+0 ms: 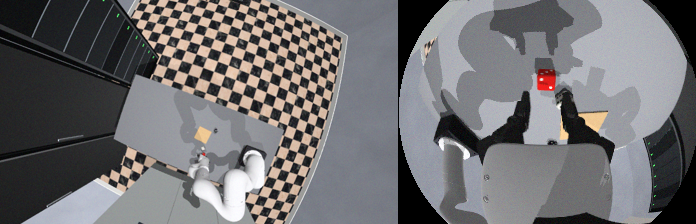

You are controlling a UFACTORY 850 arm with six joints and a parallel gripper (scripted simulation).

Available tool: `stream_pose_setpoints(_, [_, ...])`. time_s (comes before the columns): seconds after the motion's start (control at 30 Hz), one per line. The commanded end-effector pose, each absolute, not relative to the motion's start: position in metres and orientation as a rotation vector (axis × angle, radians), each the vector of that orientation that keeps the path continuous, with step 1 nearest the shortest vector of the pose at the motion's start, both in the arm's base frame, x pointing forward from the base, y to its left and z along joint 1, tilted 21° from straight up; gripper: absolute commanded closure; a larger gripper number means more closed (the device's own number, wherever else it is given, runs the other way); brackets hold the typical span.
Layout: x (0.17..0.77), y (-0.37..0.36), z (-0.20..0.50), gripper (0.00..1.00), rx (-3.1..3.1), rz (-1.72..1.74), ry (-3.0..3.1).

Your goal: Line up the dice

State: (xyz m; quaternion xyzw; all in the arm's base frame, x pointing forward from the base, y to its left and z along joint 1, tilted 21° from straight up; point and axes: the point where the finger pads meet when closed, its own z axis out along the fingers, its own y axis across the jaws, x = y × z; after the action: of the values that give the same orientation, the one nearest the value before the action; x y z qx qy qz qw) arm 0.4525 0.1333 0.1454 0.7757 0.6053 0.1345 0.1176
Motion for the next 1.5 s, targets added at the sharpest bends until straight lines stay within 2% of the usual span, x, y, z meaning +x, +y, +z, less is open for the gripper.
stream_pose_setpoints(0.0, [0.456, 0.133, 0.138, 0.53, 2.265, 0.412, 1.768])
stream_pose_setpoints(1.47, [0.465, 0.133, 0.113, 0.53, 2.265, 0.412, 1.768])
